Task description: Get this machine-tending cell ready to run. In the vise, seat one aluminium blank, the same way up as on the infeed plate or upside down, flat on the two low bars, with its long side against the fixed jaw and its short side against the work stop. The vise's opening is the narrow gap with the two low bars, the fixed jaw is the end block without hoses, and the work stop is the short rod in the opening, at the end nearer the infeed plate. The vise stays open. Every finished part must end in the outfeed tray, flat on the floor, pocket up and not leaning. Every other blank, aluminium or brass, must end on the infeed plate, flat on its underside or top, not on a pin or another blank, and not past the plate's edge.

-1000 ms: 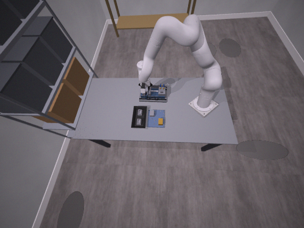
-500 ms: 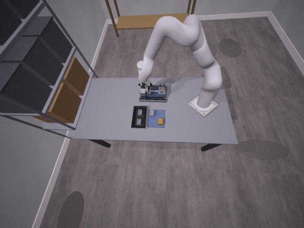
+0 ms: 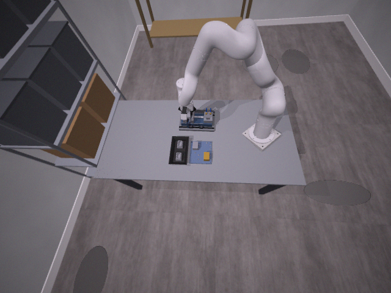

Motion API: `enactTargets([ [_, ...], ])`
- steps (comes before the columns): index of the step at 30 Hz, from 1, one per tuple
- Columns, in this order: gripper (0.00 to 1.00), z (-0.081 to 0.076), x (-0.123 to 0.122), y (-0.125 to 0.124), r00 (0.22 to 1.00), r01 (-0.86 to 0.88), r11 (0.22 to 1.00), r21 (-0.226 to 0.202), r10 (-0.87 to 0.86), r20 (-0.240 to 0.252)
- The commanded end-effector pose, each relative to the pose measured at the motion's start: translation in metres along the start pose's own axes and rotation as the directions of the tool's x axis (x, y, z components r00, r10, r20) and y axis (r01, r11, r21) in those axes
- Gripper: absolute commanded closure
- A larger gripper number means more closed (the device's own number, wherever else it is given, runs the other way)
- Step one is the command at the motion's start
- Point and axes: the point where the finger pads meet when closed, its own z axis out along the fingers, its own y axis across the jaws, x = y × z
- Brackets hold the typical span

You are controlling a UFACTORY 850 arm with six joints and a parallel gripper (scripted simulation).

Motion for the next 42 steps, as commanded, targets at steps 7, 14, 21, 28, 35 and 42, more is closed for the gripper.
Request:
enactTargets([
  [7, 1.00, 0.0002, -0.0001, 0.0009, 1.000, 0.000, 1.000, -0.002, 0.000, 0.000],
  [14, 1.00, 0.0006, -0.0001, 0.0009, 1.000, 0.000, 1.000, -0.002, 0.000, 0.000],
  [21, 1.00, 0.0006, -0.0001, 0.0009, 1.000, 0.000, 1.000, -0.002, 0.000, 0.000],
  [28, 0.31, 0.0006, -0.0001, 0.0009, 1.000, 0.000, 1.000, -0.002, 0.000, 0.000],
  [35, 0.31, 0.0006, -0.0001, 0.0009, 1.000, 0.000, 1.000, -0.002, 0.000, 0.000],
  [42, 0.31, 0.0006, -0.0001, 0.0009, 1.000, 0.000, 1.000, -0.002, 0.000, 0.000],
])
